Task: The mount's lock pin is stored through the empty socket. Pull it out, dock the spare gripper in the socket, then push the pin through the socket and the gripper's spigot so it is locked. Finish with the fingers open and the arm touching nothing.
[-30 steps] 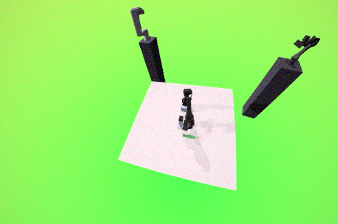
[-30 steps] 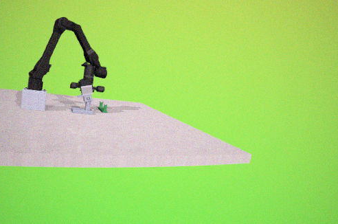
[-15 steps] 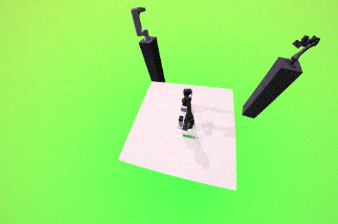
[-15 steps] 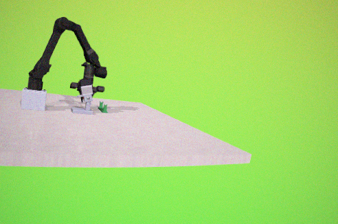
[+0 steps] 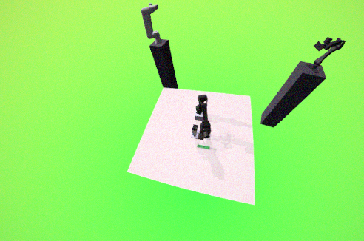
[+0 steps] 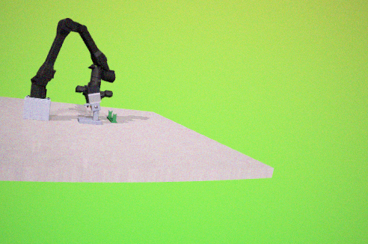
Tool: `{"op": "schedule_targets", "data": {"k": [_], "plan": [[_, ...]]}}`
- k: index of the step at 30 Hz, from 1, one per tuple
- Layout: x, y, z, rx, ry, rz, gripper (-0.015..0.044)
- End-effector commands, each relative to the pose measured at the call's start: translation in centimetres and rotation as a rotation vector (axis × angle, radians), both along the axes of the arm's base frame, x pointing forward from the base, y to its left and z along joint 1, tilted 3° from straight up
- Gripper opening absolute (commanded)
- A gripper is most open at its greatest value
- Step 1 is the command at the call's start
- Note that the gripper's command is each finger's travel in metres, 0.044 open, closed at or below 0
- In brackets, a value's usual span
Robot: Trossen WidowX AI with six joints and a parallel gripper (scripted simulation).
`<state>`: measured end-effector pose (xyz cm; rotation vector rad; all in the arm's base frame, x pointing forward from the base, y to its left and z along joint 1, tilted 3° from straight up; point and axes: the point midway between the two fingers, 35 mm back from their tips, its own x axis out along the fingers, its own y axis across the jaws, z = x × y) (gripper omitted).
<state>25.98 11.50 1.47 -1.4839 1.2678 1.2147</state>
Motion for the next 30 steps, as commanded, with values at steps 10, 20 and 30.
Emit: {"op": "schedule_targets", "data": {"k": [10, 20, 30], "plan": [[-0.6, 1.5, 2.1, -0.006, 0.008, 0.004, 0.0200], [-1.1, 2.5, 3.6, -0.015, 0.016, 0.010, 0.0200], [-1.5, 3.6, 5.1, -0.025, 0.023, 0.016, 0.0200]]}}
